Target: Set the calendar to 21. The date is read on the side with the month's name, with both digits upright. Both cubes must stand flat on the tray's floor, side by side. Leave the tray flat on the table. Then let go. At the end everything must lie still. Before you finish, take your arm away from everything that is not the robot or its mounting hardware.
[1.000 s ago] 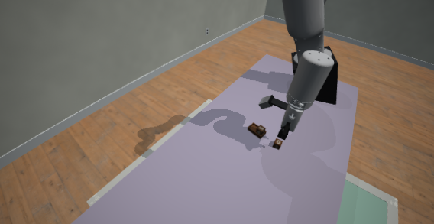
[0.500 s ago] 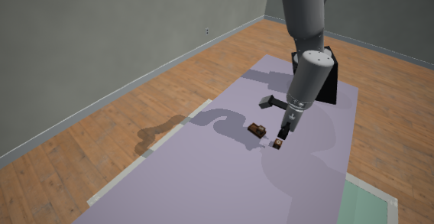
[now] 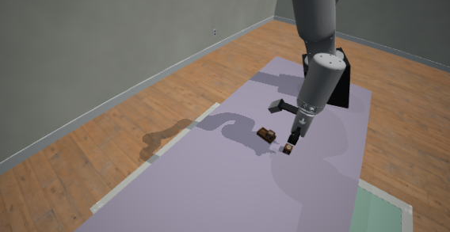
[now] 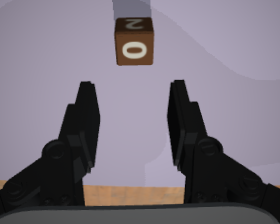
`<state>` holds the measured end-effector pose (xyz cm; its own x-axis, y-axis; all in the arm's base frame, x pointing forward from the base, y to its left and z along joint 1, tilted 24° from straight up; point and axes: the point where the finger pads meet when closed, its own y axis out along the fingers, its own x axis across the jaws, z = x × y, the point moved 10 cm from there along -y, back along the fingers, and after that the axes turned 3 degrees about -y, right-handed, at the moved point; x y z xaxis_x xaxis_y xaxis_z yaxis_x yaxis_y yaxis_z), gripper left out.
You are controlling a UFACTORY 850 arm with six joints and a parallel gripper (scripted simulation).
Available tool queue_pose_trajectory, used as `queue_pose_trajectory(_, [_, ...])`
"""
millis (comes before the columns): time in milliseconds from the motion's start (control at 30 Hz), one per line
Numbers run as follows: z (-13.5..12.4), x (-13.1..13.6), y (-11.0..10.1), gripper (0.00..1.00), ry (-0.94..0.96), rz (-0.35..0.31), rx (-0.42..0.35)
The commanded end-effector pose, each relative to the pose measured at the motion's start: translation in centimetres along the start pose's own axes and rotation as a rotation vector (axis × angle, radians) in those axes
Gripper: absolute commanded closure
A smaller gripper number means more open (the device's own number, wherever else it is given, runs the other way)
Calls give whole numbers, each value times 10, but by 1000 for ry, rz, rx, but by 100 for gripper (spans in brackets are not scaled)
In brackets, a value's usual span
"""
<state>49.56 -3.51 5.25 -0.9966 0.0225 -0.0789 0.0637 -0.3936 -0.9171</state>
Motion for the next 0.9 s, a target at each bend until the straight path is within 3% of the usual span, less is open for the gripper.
queue_pose_trajectory(0, [0,0,3,53,0,2,0])
queue_pose_trajectory(867, [0,1,36,53,0,2,0])
